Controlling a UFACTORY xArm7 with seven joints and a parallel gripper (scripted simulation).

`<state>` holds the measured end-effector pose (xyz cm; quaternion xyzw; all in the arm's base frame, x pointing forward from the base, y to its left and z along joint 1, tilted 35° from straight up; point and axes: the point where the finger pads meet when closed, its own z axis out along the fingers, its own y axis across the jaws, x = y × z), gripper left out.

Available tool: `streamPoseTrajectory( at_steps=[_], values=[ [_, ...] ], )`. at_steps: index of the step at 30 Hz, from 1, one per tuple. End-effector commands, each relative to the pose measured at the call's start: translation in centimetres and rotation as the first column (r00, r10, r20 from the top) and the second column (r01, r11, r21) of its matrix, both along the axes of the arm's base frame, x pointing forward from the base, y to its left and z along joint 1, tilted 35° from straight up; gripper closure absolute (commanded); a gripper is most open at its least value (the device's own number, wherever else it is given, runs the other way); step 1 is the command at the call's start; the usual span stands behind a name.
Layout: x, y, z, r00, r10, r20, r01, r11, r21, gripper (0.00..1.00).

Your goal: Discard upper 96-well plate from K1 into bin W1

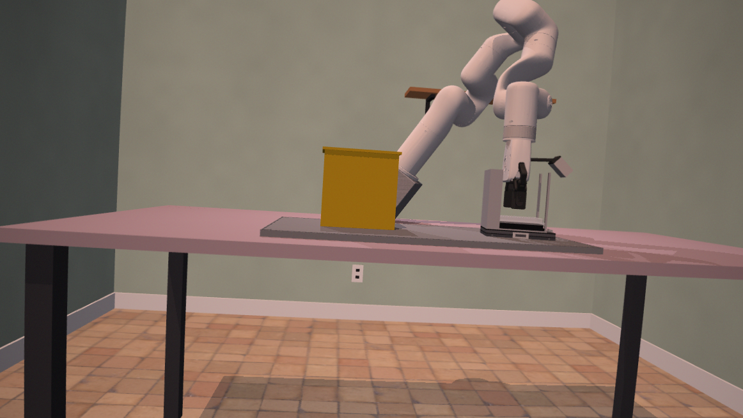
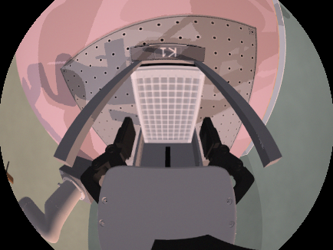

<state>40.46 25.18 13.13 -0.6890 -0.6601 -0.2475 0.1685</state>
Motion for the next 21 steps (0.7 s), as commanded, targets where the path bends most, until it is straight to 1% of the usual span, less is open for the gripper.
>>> streamPoseTrajectory(
  at_steps=[1, 13, 21],
  values=[
    [0.22, 0.22, -0.26, 1.0, -0.002, 0.003, 0.002, 1.0, 0.003, 0.0],
    [0.23, 0.26, -0.31, 1.0, -0.002, 0.003, 0.002, 1.0, 0.003, 0.0],
    [0.28, 0.48, -0.64, 1.0, -0.002, 0.003, 0.002, 1.0, 0.003, 0.0]
  ],
)
